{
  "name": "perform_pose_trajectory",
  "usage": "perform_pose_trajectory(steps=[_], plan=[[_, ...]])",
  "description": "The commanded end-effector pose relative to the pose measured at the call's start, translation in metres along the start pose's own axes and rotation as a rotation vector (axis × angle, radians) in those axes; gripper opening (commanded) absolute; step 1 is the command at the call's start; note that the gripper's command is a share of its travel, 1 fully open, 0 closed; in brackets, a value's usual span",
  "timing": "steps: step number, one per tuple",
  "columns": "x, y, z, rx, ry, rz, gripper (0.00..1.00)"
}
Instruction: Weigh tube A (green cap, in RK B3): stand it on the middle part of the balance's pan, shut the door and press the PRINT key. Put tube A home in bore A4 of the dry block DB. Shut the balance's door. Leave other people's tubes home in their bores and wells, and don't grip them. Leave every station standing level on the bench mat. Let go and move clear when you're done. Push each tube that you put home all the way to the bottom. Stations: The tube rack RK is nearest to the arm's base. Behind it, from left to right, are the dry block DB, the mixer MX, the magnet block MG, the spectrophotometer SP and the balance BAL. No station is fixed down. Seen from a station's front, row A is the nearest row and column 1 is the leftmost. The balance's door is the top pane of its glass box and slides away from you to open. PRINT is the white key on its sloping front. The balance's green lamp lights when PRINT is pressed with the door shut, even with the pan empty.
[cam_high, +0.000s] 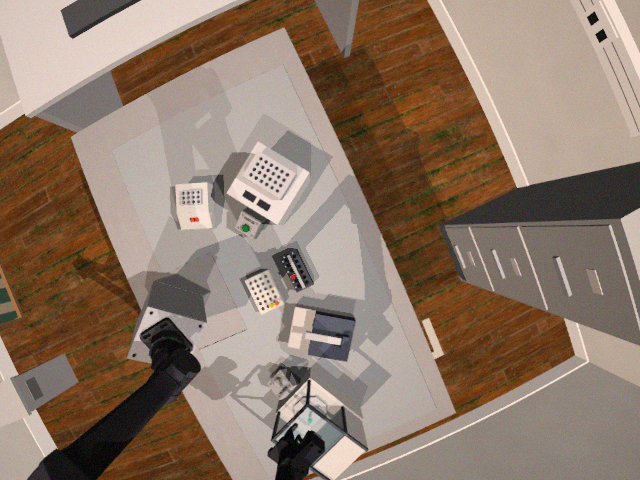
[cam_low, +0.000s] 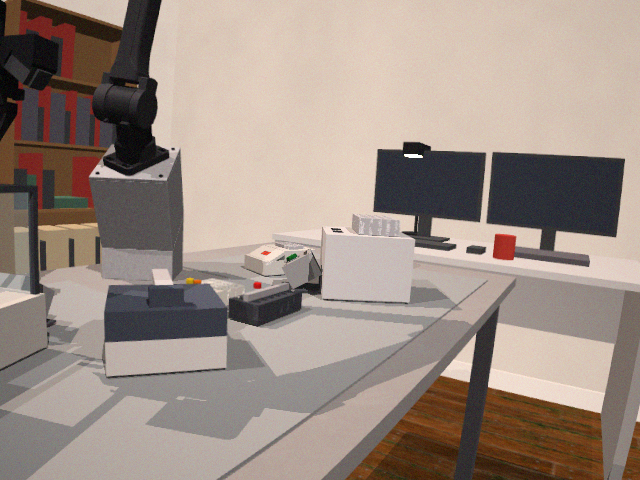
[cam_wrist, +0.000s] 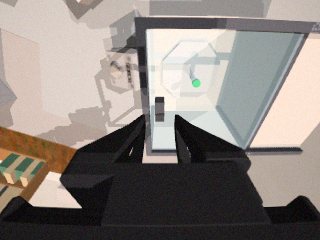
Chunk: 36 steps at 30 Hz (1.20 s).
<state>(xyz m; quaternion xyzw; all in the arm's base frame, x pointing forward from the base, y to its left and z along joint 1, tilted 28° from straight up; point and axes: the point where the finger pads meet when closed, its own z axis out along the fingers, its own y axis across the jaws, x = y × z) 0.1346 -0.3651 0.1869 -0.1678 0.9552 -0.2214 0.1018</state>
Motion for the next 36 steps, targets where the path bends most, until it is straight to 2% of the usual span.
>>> perform_pose_trajectory(steps=[1,24,25,26,27,30,31,32,34,36], plan=[[0.003,-0.024,-0.028,0.064,0.004,-0.011,0.3],[0.003,-0.023,-0.062,0.067,0.005,-0.012,0.3],[0.003,-0.025,-0.062,0.077,0.005,-0.013,0.3],[0.003,-0.025,-0.058,0.068,0.005,-0.012,0.3],[0.0,-0.013,-0.047,0.035,0.001,-0.006,0.3],[0.0,-0.013,-0.047,0.035,0.001,-0.006,0.3],[0.001,0.0,-0.032,0.022,-0.002,0.041,0.0],[-0.004,0.006,-0.025,0.018,-0.005,0.063,0.0],[-0.003,0.007,-0.021,0.013,-0.004,0.131,0.0],[-0.003,0.018,-0.005,0.004,-0.003,0.199,0.0]])
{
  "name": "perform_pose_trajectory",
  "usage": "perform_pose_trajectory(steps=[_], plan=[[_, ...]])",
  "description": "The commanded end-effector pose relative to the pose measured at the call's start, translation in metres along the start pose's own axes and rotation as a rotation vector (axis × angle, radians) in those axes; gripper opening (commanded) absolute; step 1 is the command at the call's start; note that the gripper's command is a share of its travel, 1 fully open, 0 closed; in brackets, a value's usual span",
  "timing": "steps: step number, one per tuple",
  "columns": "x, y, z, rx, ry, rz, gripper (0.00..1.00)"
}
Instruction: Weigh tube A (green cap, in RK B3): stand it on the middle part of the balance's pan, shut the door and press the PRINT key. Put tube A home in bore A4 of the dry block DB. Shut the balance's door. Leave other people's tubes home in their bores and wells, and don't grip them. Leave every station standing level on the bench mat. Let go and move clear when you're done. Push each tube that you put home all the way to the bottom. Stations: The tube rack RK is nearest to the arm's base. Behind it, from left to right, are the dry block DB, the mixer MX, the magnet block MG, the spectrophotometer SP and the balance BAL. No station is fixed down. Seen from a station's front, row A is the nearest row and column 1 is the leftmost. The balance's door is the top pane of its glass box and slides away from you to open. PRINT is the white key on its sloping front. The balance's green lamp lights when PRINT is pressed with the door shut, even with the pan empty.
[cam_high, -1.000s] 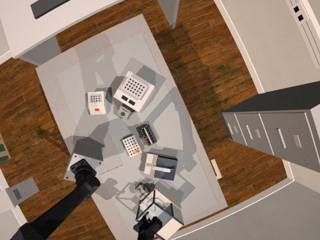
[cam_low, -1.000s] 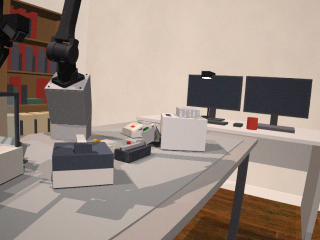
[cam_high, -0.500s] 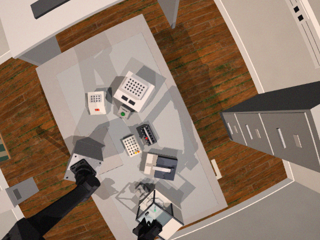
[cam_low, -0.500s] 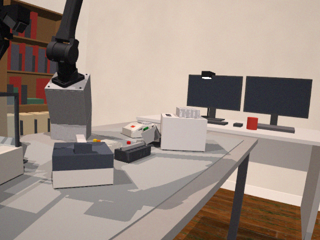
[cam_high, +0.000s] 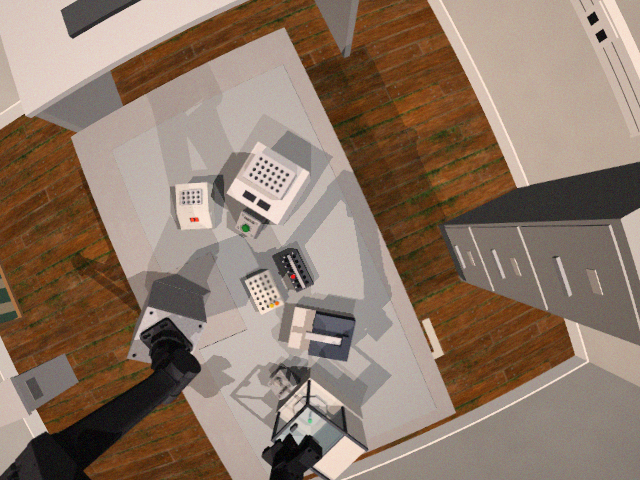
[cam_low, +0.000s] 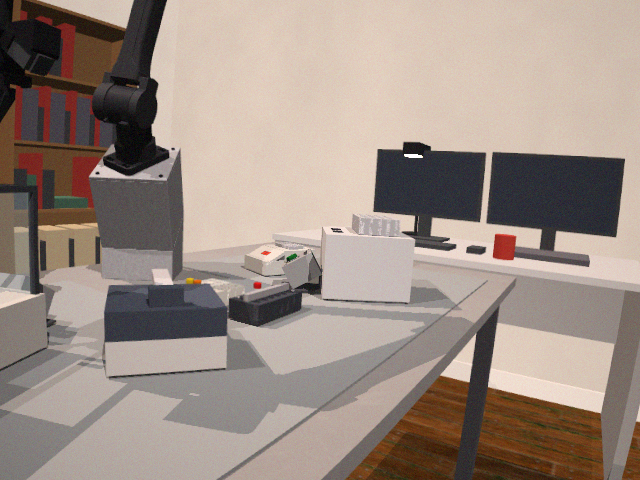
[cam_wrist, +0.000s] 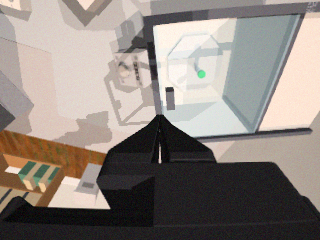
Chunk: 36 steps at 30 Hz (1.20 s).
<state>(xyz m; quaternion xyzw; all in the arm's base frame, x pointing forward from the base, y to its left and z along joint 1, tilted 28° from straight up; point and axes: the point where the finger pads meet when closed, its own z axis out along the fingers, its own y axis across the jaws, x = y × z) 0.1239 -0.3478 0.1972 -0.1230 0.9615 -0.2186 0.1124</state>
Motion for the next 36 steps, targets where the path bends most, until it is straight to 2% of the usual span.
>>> perform_pose_trajectory(steps=[1,3,4,5,6,7,9,11,12,14,17,18,19,20,21,25,26,28,29,30,34,36], plan=[[-0.004,0.008,0.016,-0.003,-0.002,0.139,0.0],[-0.004,0.007,0.015,-0.001,-0.002,0.206,0.0],[-0.008,-0.017,0.0,0.05,-0.012,0.231,0.0],[-0.008,-0.017,-0.002,0.053,-0.014,0.264,0.0],[-0.004,0.012,0.021,0.001,-0.003,0.305,0.0],[-0.003,0.018,0.03,-0.005,-0.001,0.34,0.0],[-0.003,0.019,0.031,-0.005,-0.001,0.406,0.0],[-0.003,0.019,0.031,-0.005,-0.001,0.406,0.0],[-0.004,0.013,0.028,0.007,-0.005,0.438,0.0],[-0.002,0.03,0.045,-0.005,-0.001,0.506,0.0],[-0.001,0.031,0.046,-0.005,-0.001,0.606,0.0],[-0.002,0.027,0.044,0.002,-0.004,0.639,0.0],[-0.005,0.007,0.034,0.037,-0.02,0.666,0.0],[-0.001,0.036,0.053,-0.005,-0.001,0.706,0.0],[0.0,0.041,0.059,-0.005,-0.001,0.74,0.0],[0.0,0.043,0.061,-0.005,-0.001,0.873,0.0],[-0.002,0.031,0.056,0.014,-0.012,0.875,0.0],[-0.002,0.031,0.056,0.014,-0.012,0.875,0.0],[0.0,0.048,0.068,-0.005,-0.001,0.911,0.0],[0.001,0.053,0.074,-0.005,-0.001,0.945,0.0],[0.001,0.055,0.076,-0.005,-0.001,1.075,0.0],[0.002,0.065,0.089,-0.005,-0.001,1.142,0.0]])
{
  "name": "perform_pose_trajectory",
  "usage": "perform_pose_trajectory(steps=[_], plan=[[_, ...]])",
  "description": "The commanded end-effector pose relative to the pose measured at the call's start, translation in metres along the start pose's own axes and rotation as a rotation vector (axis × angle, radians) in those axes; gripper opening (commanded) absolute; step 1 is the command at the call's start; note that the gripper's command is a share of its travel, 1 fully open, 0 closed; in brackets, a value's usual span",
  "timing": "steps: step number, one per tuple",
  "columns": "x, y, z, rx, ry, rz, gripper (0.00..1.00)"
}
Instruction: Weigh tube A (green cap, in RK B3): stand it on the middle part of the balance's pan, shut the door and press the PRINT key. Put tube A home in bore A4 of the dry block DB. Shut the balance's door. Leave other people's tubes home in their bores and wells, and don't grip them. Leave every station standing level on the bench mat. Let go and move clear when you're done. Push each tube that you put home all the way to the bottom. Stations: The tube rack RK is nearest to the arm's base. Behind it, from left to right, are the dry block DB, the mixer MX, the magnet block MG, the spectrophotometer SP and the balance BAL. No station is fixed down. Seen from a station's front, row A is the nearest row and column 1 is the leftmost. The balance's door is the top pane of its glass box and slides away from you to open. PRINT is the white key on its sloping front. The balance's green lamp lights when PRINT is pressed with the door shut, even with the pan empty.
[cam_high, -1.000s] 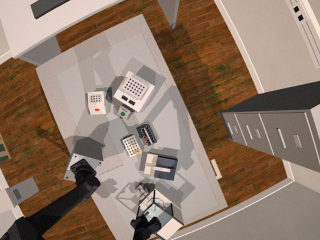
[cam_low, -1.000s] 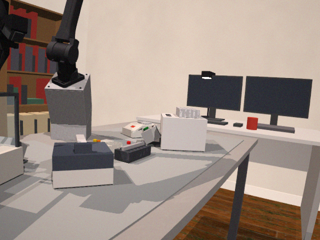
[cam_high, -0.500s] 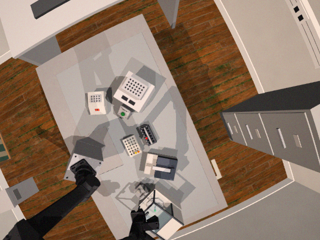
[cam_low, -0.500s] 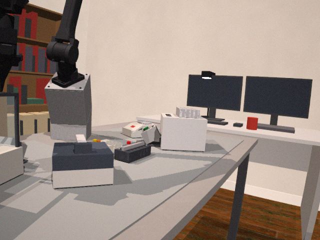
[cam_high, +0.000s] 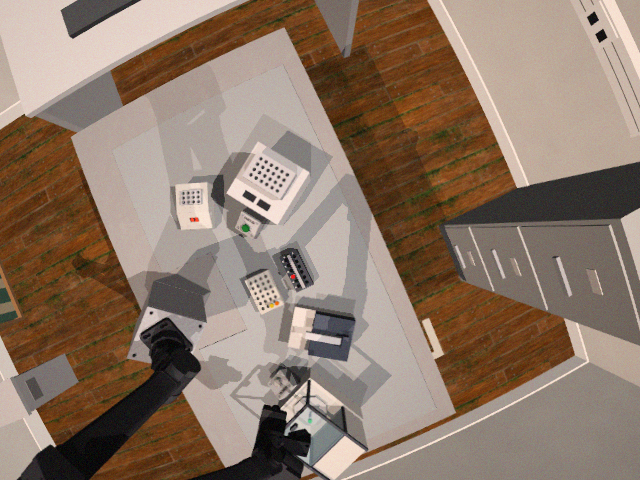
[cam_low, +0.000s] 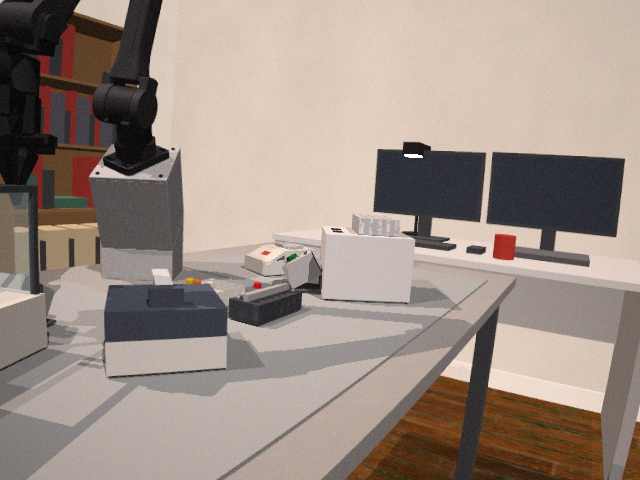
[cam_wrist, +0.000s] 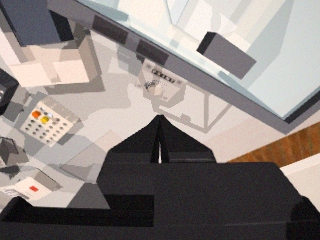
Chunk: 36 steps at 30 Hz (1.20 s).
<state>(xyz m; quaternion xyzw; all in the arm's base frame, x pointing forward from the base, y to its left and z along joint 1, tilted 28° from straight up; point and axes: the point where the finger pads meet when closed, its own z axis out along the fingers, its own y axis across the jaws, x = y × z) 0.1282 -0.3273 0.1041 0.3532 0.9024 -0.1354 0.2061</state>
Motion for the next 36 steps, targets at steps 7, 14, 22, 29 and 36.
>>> perform_pose_trajectory(steps=[7,14,22,29,36], plan=[[0.015,0.012,0.031,0.003,0.004,0.363,0.0],[-0.004,0.004,0.021,0.014,-0.042,0.436,0.0],[0.006,0.004,0.023,0.011,-0.018,0.439,0.0],[0.016,0.013,0.024,0.048,-0.191,0.447,0.0],[0.028,0.019,0.026,0.098,-0.414,0.457,0.0]])
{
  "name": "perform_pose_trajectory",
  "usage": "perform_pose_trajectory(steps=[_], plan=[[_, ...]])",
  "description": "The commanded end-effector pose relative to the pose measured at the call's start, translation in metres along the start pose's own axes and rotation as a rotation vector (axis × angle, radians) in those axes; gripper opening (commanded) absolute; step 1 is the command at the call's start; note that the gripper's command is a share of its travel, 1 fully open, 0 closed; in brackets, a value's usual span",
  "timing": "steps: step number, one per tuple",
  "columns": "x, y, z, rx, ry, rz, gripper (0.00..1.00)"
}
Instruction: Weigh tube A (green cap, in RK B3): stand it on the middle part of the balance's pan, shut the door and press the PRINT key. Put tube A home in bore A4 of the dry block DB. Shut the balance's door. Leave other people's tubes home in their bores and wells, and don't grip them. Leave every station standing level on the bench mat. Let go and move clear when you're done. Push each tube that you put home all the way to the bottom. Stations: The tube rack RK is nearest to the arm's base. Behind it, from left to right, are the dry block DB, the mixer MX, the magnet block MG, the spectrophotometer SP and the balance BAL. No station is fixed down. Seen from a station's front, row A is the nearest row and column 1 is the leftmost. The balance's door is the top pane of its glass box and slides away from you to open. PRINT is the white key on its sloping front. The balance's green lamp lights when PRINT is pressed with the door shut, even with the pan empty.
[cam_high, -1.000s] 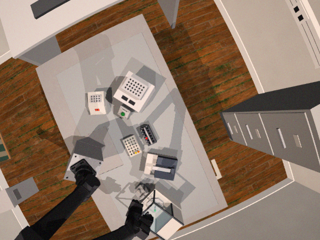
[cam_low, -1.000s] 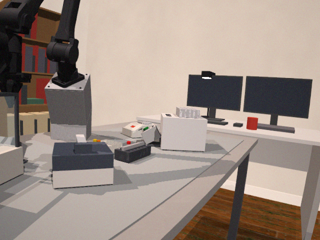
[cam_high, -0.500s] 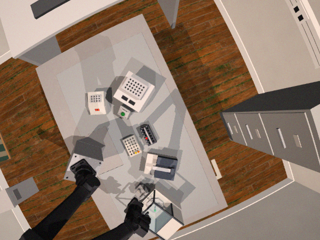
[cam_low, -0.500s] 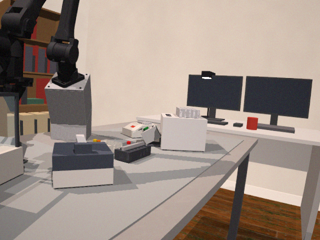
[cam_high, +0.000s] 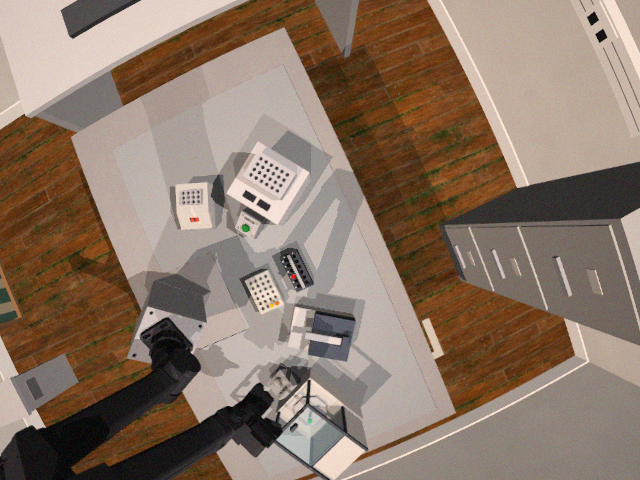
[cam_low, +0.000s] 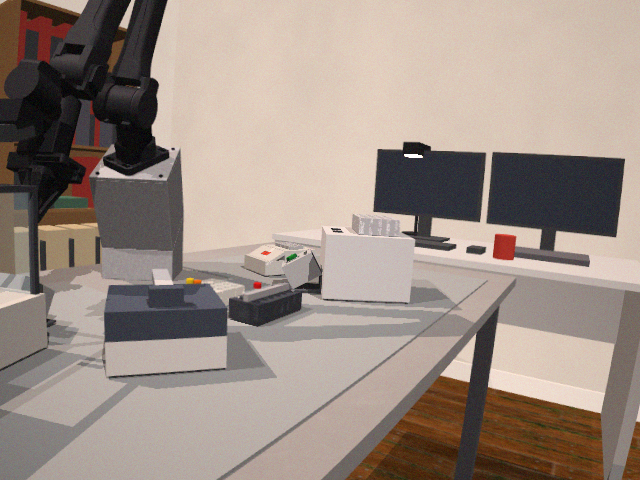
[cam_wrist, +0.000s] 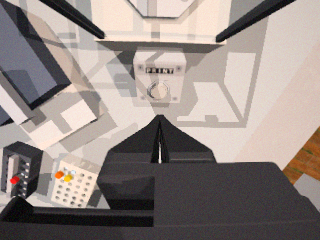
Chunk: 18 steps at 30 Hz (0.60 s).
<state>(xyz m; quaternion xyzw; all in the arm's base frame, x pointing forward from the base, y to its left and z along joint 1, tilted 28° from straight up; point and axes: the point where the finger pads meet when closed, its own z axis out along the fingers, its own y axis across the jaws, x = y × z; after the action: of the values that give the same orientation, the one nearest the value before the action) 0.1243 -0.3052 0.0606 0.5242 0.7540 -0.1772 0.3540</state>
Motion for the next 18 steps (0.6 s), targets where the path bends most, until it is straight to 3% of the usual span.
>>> perform_pose_trajectory(steps=[1,4,18], plan=[[0.001,0.004,0.002,-0.002,-0.112,0.024,0.0],[0.006,0.005,0.0,-0.001,-0.203,0.03,0.0],[0.019,0.006,-0.008,-0.002,-0.228,0.028,0.0]])
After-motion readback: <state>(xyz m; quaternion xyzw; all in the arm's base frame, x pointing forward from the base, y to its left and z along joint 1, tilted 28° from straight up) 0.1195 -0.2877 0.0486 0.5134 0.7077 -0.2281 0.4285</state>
